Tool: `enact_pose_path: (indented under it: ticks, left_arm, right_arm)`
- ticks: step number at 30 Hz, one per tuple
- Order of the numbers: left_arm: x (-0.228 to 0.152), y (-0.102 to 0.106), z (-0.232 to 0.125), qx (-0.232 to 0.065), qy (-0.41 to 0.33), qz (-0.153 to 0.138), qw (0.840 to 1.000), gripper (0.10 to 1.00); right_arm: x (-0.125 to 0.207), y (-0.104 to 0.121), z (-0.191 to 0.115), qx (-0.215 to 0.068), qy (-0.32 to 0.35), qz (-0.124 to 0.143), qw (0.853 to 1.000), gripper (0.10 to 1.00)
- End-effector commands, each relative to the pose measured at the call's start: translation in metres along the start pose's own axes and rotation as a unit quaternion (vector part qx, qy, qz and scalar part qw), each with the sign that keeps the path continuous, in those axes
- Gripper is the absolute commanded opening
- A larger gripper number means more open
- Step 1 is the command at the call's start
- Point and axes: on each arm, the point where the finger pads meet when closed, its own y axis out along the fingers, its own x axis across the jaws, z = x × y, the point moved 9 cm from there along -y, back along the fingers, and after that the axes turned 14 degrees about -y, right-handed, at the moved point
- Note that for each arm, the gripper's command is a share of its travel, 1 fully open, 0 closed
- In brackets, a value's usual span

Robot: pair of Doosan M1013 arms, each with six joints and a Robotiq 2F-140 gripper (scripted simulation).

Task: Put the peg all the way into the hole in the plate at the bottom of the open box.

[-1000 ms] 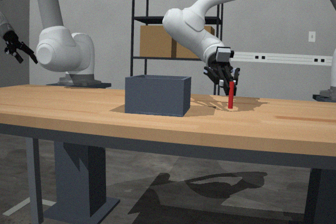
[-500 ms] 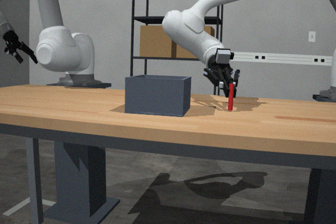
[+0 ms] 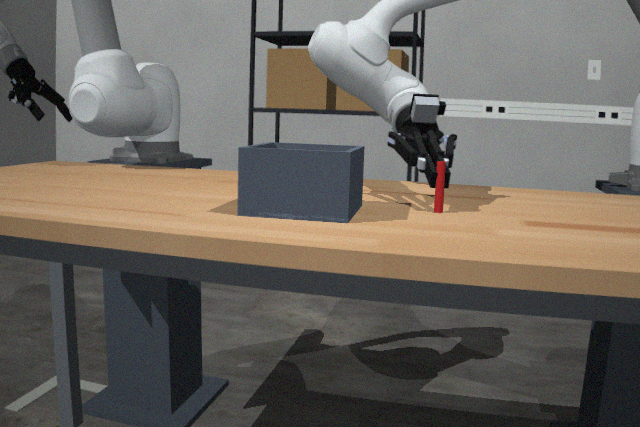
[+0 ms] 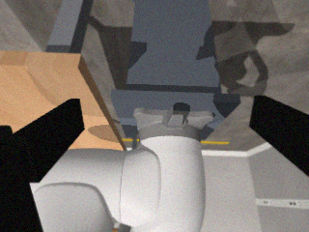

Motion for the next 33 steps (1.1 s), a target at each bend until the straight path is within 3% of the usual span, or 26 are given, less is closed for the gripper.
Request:
enact_pose_path:
  ticks: [1,9,10,33]
  left_arm:
    - [0.0004,-0.0002,0.0006,0.0,-0.001,0.0,1.0,0.099]
    - [0.0004,-0.0002,0.0006,0.0,-0.001,0.0,1.0,0.099]
    - [0.0004,-0.0002,0.0006,0.0,-0.001,0.0,1.0,0.327]
    - [0.0004,-0.0002,0.0006,0.0,-0.001,0.0,1.0,0.327]
  right_arm:
    - [-0.0001,-0.0005,-0.0001,0.001,0.0,0.0,1.0,1.0]
    - [-0.0001,-0.0005,-0.0001,0.001,0.0,0.0,1.0,1.0]
    - [-0.0001,-0.0005,-0.0001,0.001,0.0,0.0,1.0,1.0]
    - [-0.0001,-0.0005,-0.0001,0.001,0.0,0.0,1.0,1.0]
